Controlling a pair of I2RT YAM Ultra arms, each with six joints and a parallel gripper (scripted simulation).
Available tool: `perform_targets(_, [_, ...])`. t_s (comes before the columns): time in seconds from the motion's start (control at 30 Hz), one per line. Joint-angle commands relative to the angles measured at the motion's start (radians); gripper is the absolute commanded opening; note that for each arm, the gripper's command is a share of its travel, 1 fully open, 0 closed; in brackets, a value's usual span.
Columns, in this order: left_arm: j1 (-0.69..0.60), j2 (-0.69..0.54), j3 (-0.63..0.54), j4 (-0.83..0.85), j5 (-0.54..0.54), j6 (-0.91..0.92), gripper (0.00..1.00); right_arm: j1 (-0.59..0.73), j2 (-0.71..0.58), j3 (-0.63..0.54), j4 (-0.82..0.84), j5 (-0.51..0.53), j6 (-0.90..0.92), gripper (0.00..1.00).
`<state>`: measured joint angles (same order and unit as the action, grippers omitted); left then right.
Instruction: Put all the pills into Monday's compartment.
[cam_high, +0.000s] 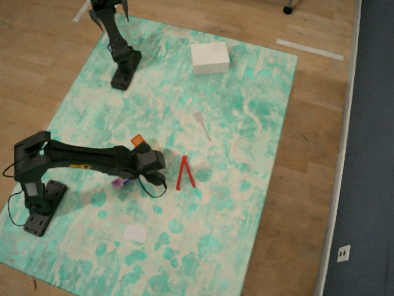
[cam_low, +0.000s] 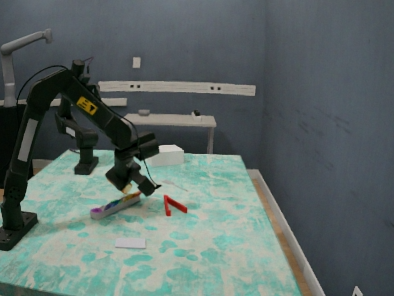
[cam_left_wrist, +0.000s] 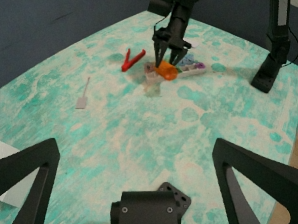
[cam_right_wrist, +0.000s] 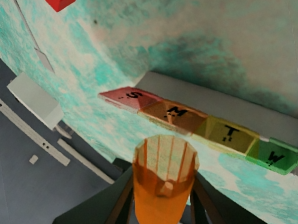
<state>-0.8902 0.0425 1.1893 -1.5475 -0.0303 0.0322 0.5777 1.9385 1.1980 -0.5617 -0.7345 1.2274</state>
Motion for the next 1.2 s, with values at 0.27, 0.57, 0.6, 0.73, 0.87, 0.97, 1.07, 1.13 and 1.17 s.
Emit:
perform_targets(0.27, [0.003, 0.023, 0.008, 0.013, 0.001, 0.006, 1.0, -0.018, 0.012, 0.052, -0.03, -0.052, -0.019, 0.36])
perform_targets(0.57, [0.003, 0.023, 0.008, 0.013, 0.001, 0.006, 1.0, -0.015, 0.001, 0.041, 0.001, -0.02, -0.01, 0.36])
perform_targets(0.6, [0.003, 0.023, 0.008, 0.013, 0.001, 0.006, 1.0, -0.01, -0.003, 0.039, 0.01, -0.001, -0.005, 0.36])
perform_targets(0.73, [0.003, 0.023, 0.008, 0.013, 0.001, 0.006, 1.0, -0.003, -0.014, 0.032, 0.031, 0.046, 0.006, 0.36])
perform_targets(0.87, [0.003, 0.023, 0.008, 0.013, 0.001, 0.006, 1.0, 0.038, -0.063, -0.01, 0.09, 0.208, 0.013, 0.36])
perform_targets(0.97, [0.003, 0.023, 0.008, 0.013, 0.001, 0.006, 1.0, 0.066, -0.092, -0.037, 0.119, 0.275, 0.019, 0.36])
perform_targets(1.07, [0.003, 0.023, 0.008, 0.013, 0.001, 0.006, 1.0, 0.095, -0.117, -0.062, 0.128, 0.293, 0.024, 0.36])
perform_targets(1.13, [0.003, 0.023, 0.008, 0.013, 0.001, 0.006, 1.0, 0.119, -0.137, -0.08, 0.14, 0.329, 0.027, 0.36])
perform_targets(1.17, [0.003, 0.023, 0.008, 0.013, 0.001, 0.006, 1.0, 0.14, -0.154, -0.096, 0.145, 0.346, 0.028, 0.36])
